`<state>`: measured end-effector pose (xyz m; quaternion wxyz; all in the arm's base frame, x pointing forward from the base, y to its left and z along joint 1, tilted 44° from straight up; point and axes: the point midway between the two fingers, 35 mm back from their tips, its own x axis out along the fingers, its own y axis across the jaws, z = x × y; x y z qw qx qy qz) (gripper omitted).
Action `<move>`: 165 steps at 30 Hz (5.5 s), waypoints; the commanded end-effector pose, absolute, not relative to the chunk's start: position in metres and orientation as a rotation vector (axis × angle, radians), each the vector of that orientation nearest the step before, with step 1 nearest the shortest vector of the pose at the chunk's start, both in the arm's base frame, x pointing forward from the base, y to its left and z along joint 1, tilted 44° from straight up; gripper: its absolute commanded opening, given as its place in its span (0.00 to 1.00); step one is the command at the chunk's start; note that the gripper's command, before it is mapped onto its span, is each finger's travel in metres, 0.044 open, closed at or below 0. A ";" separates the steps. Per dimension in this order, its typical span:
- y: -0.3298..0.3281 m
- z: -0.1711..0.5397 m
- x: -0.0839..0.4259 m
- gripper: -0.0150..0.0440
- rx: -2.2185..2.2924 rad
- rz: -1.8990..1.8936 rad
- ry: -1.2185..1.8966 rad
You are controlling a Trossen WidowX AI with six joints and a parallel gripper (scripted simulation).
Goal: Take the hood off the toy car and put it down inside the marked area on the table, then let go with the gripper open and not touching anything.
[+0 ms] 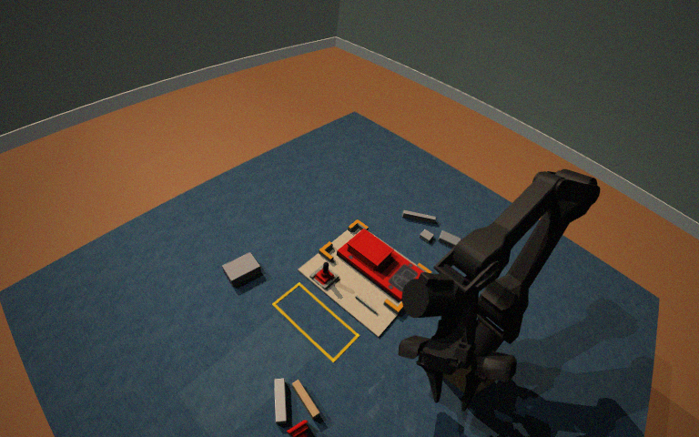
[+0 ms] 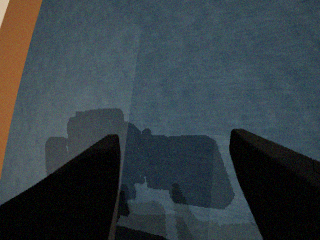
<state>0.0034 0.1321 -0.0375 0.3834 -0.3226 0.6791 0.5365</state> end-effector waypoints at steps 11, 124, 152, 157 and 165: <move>0.144 -0.024 0.098 1.00 -0.799 0.890 1.719; -0.038 0.074 0.333 1.00 -0.640 -0.540 1.435; -0.048 0.064 0.333 1.00 -0.641 -0.541 1.435; -0.049 0.063 0.334 1.00 -0.641 -0.541 1.435; -0.052 0.060 0.334 1.00 -0.641 -0.541 1.435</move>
